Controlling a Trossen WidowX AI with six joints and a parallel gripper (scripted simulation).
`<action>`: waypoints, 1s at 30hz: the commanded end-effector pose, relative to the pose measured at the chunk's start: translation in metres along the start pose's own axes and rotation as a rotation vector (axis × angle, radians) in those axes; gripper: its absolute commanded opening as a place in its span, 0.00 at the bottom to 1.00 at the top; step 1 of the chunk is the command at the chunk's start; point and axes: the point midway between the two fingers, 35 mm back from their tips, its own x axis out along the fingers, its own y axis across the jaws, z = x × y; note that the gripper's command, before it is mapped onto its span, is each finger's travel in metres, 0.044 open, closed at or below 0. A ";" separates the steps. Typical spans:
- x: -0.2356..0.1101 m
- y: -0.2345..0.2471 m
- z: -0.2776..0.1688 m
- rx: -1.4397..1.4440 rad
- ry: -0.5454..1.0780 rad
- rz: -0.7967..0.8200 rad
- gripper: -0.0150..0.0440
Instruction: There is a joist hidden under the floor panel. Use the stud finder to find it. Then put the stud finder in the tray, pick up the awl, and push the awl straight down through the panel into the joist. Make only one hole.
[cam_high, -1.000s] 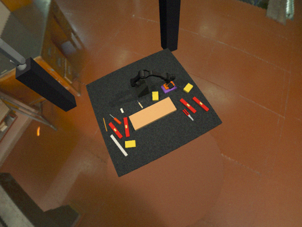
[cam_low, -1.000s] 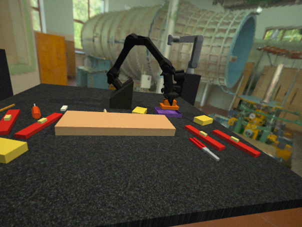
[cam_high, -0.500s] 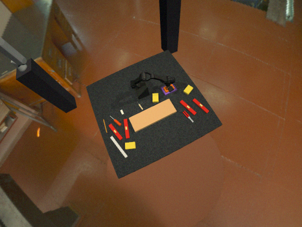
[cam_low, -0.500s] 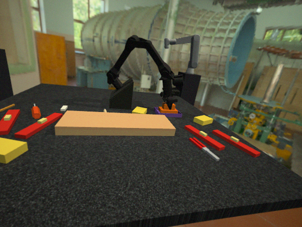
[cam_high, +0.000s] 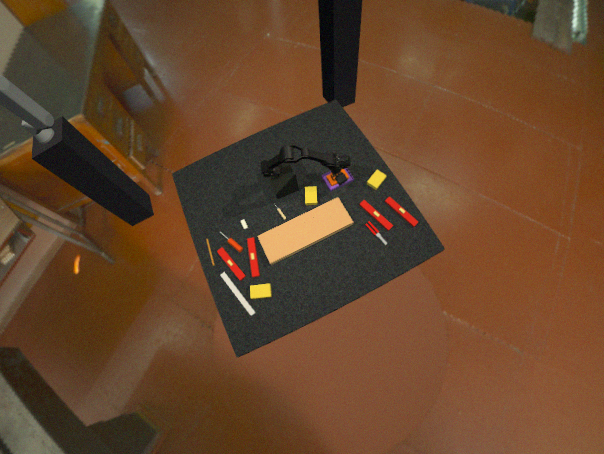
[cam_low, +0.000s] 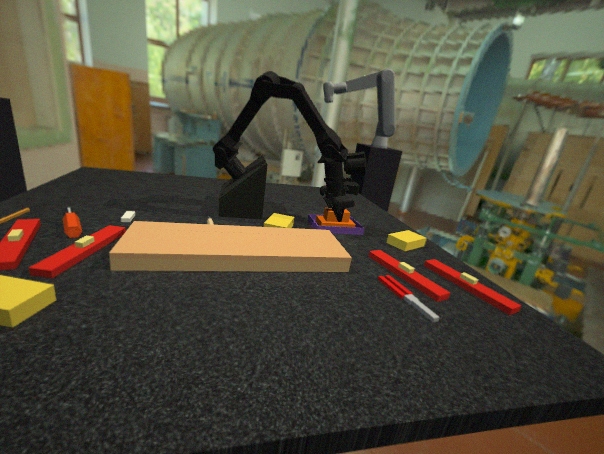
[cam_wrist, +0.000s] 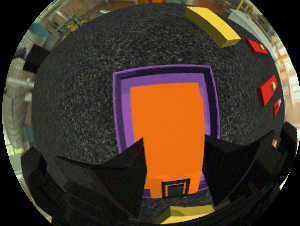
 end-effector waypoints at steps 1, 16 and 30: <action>0.000 0.000 0.000 0.000 0.000 0.000 0.70; -0.080 -0.003 0.024 0.001 -0.007 -0.008 1.00; -0.127 -0.123 -0.176 0.763 0.078 -0.089 1.00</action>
